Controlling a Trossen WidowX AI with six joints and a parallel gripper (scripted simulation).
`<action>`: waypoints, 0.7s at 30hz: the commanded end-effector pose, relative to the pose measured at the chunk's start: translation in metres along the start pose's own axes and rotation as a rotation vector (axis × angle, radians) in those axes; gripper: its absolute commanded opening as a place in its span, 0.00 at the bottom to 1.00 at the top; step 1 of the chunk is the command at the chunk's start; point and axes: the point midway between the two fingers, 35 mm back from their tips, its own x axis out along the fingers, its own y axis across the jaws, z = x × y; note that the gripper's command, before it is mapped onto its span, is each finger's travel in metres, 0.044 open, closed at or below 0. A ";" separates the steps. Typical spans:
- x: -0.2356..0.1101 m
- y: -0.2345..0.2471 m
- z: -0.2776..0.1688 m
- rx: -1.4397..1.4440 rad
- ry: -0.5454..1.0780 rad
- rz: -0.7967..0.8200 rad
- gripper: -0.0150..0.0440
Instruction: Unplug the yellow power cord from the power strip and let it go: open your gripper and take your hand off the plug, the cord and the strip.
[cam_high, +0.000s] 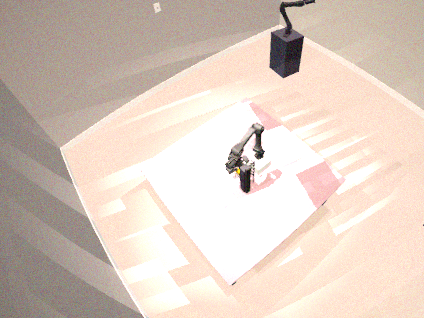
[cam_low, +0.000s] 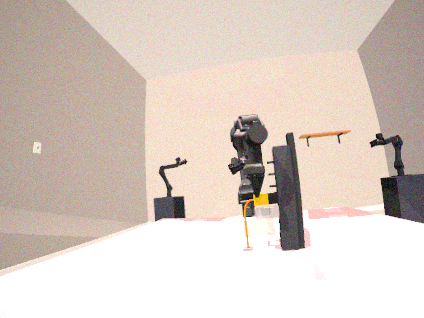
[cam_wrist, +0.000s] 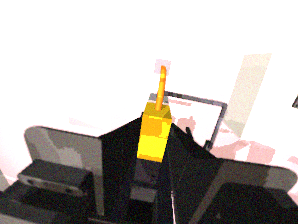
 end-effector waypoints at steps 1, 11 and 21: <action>0.000 0.001 0.000 -0.001 0.000 0.004 0.36; 0.000 0.001 0.003 -0.001 0.000 0.004 0.25; 0.000 0.003 0.019 0.000 -0.001 0.002 0.25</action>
